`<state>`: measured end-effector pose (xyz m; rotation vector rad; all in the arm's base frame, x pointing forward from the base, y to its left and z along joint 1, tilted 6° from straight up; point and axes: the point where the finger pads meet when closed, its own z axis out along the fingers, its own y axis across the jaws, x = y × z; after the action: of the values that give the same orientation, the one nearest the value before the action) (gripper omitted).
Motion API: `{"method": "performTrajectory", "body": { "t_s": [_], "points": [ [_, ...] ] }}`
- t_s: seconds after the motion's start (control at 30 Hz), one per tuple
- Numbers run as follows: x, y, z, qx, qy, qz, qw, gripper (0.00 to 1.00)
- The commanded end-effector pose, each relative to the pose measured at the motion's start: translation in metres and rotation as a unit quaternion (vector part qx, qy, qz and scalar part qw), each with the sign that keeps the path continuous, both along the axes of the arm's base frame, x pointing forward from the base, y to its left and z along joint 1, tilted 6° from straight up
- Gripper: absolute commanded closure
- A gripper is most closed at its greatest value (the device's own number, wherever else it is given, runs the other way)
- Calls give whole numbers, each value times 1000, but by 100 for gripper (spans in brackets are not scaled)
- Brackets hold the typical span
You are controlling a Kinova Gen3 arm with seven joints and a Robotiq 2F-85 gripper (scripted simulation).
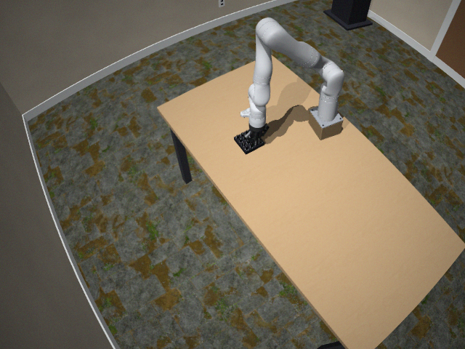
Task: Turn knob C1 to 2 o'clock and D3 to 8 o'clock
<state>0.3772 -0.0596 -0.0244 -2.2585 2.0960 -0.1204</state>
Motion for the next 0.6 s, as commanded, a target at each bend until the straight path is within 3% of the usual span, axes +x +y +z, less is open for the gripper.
{"method": "performTrajectory", "body": {
  "t_s": [0.0, 0.57],
  "points": [
    [0, 1, 0, 1, 0, -6, 1000, 92],
    [0, 1, 0, 2, 0, -24, 1000, 92]
  ]
}}
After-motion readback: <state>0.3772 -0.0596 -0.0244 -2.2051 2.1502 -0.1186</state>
